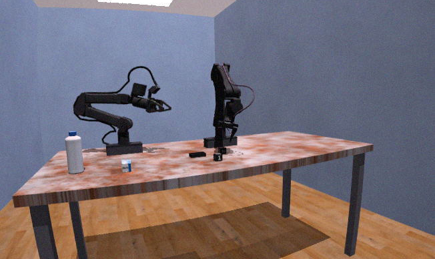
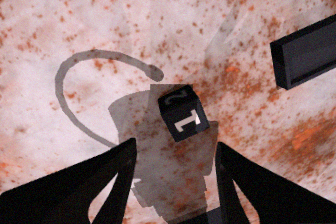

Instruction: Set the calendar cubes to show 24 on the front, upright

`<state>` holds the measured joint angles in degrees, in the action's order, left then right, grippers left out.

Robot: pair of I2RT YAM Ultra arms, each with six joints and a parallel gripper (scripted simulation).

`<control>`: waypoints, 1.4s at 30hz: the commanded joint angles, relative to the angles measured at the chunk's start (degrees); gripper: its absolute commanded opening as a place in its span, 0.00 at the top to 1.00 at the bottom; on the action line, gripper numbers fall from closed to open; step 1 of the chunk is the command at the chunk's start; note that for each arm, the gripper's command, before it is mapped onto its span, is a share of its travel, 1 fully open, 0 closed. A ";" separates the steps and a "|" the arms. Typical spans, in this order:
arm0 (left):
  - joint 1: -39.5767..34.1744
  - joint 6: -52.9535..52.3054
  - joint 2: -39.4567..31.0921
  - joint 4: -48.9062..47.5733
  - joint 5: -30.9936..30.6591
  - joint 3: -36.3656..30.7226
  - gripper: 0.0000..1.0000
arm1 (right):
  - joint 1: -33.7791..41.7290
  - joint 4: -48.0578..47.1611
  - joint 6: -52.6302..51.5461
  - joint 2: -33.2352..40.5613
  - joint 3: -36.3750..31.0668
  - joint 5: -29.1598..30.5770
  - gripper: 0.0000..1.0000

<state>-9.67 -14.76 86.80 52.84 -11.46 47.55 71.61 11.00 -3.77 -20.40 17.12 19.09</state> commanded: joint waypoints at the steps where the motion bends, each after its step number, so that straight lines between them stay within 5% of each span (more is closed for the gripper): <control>1: 2.07 10.61 0.19 -1.59 -3.02 -0.53 0.45 | -2.16 -0.37 2.06 2.00 -0.28 -6.07 0.00; 24: 14.01 54.63 2.48 -4.38 -12.96 -2.76 0.45 | -11.56 -0.60 6.11 5.09 -1.36 -20.99 0.00; 42: 21.04 85.37 4.27 -5.97 -22.22 -5.13 0.45 | -12.98 -0.64 6.28 5.43 -1.46 -21.82 0.00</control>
<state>11.27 63.96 90.74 47.64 -30.09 43.44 59.20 10.83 2.07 -16.32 16.43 -2.02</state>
